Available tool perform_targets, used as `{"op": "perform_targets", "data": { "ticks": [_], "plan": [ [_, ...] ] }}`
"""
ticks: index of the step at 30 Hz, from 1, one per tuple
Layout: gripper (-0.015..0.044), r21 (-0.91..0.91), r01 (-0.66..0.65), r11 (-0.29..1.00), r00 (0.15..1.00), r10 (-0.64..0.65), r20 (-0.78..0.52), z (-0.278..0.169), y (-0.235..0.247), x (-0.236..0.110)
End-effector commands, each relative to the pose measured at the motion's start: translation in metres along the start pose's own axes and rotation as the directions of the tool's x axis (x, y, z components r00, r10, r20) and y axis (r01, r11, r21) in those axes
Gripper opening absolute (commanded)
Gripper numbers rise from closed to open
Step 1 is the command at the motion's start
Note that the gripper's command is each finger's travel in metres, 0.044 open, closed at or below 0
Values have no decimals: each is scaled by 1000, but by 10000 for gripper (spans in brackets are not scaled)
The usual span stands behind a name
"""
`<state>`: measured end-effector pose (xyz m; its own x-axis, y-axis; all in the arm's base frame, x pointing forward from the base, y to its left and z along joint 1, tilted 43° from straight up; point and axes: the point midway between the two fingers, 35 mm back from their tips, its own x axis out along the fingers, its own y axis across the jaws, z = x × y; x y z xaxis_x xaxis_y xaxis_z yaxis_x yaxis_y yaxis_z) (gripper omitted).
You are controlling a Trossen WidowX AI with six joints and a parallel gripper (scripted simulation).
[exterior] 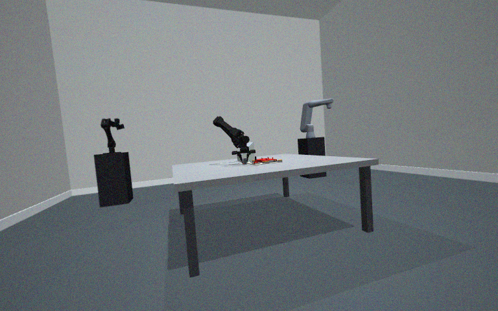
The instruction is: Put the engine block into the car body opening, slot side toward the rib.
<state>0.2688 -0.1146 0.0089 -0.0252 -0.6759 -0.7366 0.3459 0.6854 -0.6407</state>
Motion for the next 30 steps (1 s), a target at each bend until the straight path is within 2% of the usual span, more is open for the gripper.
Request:
{"op": "perform_targets", "data": {
  "ticks": [1, 3, 7, 30],
  "plan": [
    [118, -2, 4, 1000, 1000, -4, 2, 0, 0, 0],
    [105, -2, 4, 1000, 1000, -4, 2, 0, 0, 0],
    [0, -2, 2, 1000, 1000, -2, 2, 1, 0, -4],
    [0, -3, -11, 1000, 1000, 11, -1, 7, 7, -73]
  ]
}}
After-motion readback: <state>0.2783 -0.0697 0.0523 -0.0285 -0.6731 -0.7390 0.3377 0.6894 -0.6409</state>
